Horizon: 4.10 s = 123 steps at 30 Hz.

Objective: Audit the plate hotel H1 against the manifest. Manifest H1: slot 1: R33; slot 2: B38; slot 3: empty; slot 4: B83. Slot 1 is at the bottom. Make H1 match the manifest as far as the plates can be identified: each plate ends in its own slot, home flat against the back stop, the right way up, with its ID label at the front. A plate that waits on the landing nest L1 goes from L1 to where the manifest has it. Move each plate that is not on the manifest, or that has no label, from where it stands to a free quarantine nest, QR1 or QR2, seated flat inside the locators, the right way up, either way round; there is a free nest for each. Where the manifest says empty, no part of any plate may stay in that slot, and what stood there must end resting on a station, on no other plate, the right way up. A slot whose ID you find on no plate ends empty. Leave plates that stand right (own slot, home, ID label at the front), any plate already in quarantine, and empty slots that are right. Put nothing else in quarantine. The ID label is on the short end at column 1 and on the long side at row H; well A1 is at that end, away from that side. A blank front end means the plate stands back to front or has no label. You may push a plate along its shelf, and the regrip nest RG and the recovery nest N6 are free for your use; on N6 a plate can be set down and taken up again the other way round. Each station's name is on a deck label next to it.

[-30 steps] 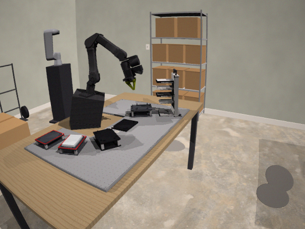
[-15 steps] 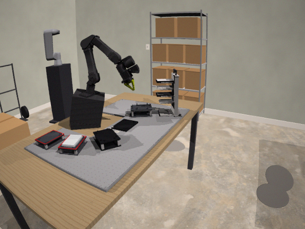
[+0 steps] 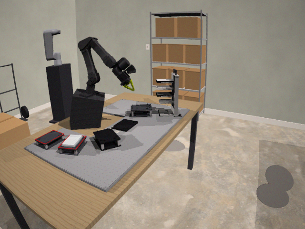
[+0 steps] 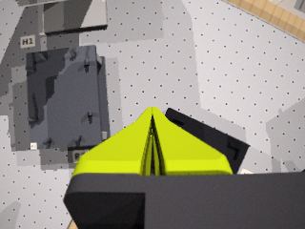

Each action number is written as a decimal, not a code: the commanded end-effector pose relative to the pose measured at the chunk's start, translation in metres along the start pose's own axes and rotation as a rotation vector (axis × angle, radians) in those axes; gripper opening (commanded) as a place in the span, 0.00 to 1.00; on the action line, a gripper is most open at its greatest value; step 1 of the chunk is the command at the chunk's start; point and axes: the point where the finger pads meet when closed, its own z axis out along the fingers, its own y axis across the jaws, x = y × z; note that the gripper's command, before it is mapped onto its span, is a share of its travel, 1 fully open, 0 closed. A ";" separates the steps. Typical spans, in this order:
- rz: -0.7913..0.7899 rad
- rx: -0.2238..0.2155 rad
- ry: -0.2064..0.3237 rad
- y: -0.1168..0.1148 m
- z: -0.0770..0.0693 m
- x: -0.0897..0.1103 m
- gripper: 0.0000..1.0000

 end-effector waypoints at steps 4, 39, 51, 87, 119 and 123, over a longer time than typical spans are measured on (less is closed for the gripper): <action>-0.074 -0.025 -0.122 0.001 -0.004 -0.014 0.00; -0.077 -0.041 -0.136 0.106 0.010 -0.034 0.00; -0.076 -0.042 -0.132 0.143 0.012 -0.033 0.00; -0.082 -0.034 -0.118 0.152 -0.041 -0.066 1.00; -0.072 -0.041 -0.144 0.155 -0.034 -0.082 1.00; -0.072 -0.041 -0.144 0.155 -0.030 -0.084 1.00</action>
